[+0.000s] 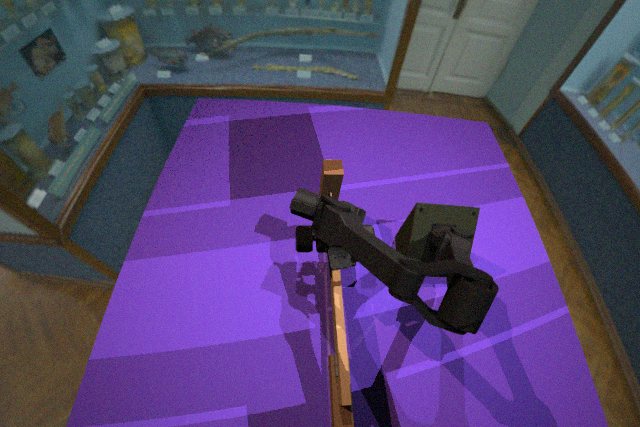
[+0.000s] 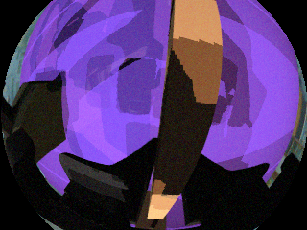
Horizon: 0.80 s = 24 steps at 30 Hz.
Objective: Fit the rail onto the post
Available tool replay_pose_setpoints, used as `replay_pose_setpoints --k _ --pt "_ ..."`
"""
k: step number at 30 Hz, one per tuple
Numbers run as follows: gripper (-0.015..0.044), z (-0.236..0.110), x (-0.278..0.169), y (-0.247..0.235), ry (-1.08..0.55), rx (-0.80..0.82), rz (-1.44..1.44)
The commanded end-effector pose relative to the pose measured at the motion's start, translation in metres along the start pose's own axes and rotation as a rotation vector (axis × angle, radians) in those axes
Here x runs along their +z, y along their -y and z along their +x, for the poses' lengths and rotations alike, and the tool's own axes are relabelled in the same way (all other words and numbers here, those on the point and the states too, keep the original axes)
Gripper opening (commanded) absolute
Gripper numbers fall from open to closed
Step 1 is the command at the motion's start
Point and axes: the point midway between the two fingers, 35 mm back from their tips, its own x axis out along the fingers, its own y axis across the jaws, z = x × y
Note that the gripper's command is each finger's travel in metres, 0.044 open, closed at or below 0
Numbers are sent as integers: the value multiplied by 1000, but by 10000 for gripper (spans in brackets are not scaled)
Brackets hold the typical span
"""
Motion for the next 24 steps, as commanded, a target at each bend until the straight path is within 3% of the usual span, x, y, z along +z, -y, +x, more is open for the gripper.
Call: replay_pose_setpoints --k 1,24 --pt "0 -6 0 3 -2 -13 -3" --pt "0 -18 0 2 -3 -13 -3"
